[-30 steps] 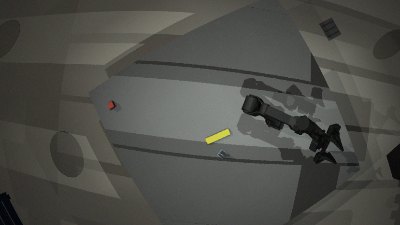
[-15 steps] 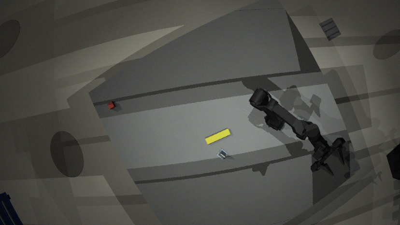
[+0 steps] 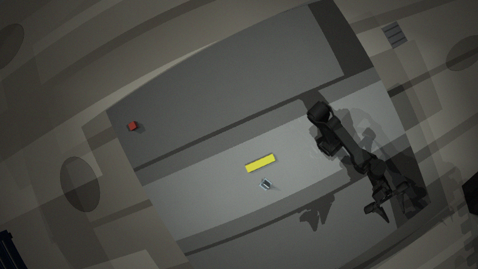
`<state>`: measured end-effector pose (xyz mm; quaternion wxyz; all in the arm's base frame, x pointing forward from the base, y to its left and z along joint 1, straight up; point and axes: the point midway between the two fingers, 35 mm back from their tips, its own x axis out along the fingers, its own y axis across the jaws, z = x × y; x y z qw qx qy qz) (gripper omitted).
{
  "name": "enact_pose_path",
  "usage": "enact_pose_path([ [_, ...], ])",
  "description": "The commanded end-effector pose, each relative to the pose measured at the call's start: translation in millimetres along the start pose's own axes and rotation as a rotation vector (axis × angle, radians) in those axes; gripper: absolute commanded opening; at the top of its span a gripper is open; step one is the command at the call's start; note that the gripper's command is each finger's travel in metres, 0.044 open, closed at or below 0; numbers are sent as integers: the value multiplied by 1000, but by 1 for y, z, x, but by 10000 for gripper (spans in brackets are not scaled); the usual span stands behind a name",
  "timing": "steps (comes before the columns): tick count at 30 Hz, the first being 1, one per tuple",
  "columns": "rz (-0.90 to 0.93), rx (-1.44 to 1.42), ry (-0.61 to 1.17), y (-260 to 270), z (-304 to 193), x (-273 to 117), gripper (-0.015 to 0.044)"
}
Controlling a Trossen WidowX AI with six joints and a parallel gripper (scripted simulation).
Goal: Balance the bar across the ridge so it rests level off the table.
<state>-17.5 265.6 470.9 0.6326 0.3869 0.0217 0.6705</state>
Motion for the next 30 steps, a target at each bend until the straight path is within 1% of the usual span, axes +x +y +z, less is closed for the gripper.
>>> enact_pose_path([
  [1,-46,-56,17,-13,-2,9,315],
  [16,-286,-263,125,-88,-13,30,315],
  [30,-505,-388,206,-161,-3,31,315],
])
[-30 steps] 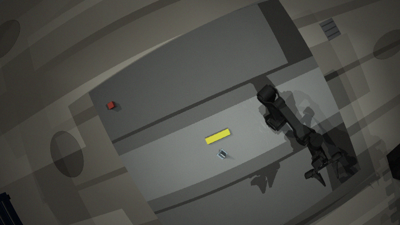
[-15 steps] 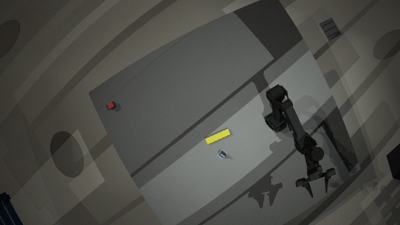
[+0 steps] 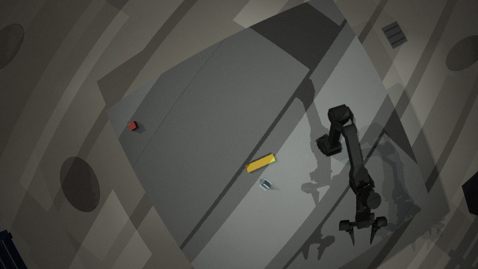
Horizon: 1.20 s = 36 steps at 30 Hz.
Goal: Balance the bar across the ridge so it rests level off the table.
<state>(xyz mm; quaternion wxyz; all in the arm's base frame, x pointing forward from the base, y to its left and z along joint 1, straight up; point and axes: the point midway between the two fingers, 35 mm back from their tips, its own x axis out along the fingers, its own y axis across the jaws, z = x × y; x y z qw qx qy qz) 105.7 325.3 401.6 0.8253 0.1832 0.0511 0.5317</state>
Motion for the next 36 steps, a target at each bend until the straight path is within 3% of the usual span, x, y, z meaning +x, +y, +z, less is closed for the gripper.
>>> enact_pose_path([
  [1,-46,-26,15,-16,2,7,315],
  [20,-351,-132,180,-122,-12,26,315],
  [36,-612,-165,383,-222,-29,11,315],
])
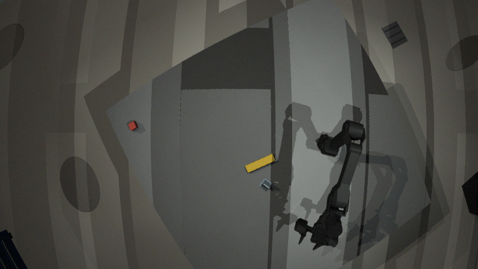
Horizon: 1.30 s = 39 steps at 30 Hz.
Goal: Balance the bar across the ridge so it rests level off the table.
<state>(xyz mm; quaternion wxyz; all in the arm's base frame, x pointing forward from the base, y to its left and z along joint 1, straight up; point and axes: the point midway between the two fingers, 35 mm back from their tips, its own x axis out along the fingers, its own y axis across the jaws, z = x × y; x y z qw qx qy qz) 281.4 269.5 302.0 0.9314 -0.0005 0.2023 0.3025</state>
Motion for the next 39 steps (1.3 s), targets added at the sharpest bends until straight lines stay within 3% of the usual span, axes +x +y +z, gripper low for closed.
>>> enact_pose_path([
  [1,-48,-7,40,-20,-3,8,315],
  [21,-309,67,317,-138,-48,22,315],
  [39,-466,185,613,-233,-100,2,315],
])
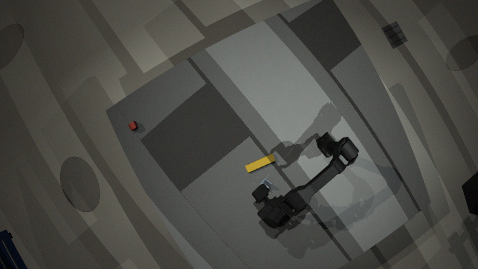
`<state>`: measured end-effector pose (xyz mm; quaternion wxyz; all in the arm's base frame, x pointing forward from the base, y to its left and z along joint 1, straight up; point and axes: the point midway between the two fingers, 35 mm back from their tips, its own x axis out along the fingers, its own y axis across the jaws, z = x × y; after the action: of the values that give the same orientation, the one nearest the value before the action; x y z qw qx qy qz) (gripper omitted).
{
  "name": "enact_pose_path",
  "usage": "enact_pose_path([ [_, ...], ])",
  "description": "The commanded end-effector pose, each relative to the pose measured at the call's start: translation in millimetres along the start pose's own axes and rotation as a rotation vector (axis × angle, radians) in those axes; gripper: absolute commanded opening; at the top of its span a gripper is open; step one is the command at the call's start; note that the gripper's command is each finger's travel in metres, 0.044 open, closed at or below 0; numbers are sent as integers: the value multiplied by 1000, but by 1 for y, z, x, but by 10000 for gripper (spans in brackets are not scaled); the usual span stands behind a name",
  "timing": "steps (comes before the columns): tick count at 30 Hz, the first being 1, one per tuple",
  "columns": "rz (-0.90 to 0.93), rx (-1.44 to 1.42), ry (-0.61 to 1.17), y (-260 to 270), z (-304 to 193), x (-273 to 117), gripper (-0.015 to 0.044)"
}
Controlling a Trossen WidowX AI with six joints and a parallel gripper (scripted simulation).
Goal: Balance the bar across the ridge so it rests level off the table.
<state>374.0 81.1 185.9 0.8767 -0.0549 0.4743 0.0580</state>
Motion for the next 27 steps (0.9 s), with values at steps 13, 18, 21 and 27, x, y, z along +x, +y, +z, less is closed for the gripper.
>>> enact_pose_path([
  [13,-50,93,270,-76,-37,22,315],
  [18,-47,129,354,-98,-52,25,315],
  [21,-45,157,406,-111,-63,26,315],
  [27,-40,226,514,-137,-84,25,315],
])
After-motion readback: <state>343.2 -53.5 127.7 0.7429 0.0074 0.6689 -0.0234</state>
